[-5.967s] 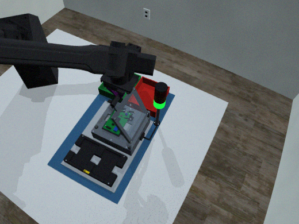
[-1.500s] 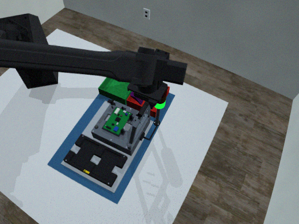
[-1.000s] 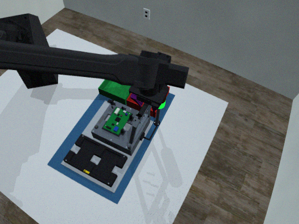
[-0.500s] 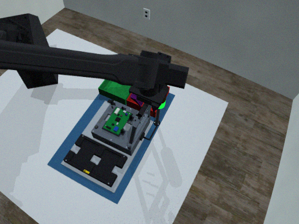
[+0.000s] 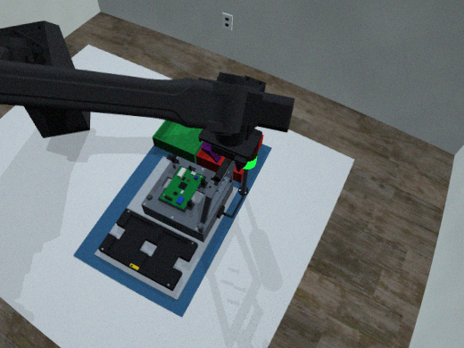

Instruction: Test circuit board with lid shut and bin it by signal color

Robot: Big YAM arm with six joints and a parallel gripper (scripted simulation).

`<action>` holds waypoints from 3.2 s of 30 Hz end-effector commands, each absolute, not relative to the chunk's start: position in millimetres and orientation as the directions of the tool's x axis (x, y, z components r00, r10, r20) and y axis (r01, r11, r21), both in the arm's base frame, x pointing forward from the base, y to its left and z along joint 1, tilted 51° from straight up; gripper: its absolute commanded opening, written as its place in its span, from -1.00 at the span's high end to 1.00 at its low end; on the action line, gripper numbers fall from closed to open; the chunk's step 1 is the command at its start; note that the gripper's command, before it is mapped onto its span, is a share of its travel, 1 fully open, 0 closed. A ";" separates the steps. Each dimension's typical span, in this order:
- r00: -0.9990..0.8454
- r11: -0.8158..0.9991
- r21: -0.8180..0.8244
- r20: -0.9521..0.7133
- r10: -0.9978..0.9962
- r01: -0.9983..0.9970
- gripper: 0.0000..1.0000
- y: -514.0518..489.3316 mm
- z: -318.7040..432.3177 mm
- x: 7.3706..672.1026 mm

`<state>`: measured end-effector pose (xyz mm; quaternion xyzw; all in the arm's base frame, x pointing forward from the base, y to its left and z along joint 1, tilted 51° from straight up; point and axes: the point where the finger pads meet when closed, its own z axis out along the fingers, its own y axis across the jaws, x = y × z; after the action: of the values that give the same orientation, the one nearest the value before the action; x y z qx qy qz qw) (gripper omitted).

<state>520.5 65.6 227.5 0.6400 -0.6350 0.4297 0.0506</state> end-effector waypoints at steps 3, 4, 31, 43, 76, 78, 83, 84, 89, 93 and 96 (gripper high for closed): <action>-0.193 -0.190 -0.536 0.578 -0.792 -0.823 0.04 98.7 266.9 513.1; -0.193 -0.190 -0.536 0.578 -0.793 -0.823 0.04 101.4 269.8 510.7; -0.203 -0.166 -0.507 0.593 -0.779 -0.846 -0.83 97.4 268.3 498.7; -0.203 -0.166 -0.507 0.593 -0.779 -0.846 -0.83 97.4 268.3 498.7; -0.184 -0.191 -0.518 0.586 -0.789 -0.834 -0.83 95.0 222.8 417.2; -0.184 -0.190 -0.518 0.587 -0.789 -0.834 -0.83 92.4 216.4 407.0; -0.183 -0.191 -0.515 0.589 -0.788 -0.836 -0.83 88.9 208.5 394.0; -0.174 -0.195 -0.500 0.599 -0.782 -0.844 -0.83 88.6 200.7 391.5; -0.179 -0.192 -0.509 0.591 -0.786 -0.839 -0.83 85.5 200.8 381.3; -0.184 -0.188 -0.515 0.587 -0.789 -0.836 -0.83 90.1 203.9 389.2; -0.192 -0.179 -0.513 0.588 -0.786 -0.839 -0.83 84.4 199.7 389.0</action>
<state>383.1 75.5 193.0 0.6409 -0.6355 0.4277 0.0499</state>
